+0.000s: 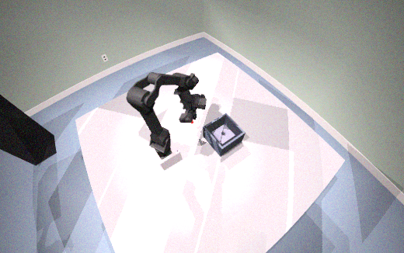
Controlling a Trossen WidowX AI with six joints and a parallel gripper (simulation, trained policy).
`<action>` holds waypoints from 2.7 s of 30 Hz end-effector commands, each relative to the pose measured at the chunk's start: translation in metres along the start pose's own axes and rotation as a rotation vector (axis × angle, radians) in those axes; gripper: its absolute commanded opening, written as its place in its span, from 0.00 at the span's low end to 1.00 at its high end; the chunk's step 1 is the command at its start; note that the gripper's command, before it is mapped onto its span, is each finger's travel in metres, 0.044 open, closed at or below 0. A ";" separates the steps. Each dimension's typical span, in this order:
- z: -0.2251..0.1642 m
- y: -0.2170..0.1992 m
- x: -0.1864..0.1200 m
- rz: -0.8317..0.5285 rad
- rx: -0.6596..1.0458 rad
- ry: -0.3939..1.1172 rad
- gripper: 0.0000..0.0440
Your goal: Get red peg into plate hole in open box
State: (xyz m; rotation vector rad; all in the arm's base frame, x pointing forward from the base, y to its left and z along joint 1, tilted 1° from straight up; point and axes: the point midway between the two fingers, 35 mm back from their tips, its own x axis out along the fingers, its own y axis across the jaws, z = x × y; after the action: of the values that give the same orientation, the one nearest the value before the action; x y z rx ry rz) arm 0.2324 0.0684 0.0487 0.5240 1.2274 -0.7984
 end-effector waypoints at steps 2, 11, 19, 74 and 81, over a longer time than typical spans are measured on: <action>0.018 0.003 -0.009 0.004 0.002 -0.021 0.00; 0.059 0.004 -0.019 -0.005 0.031 -0.035 0.00; 0.093 -0.004 -0.016 -0.016 0.076 -0.022 0.00; 0.245 -0.016 0.092 0.011 0.209 -0.030 1.00; 0.264 -0.017 0.090 0.030 0.222 -0.081 1.00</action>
State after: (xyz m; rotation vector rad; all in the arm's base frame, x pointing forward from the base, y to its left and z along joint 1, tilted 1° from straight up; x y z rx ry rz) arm 0.3465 -0.1217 0.0222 0.6974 1.2953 -0.9379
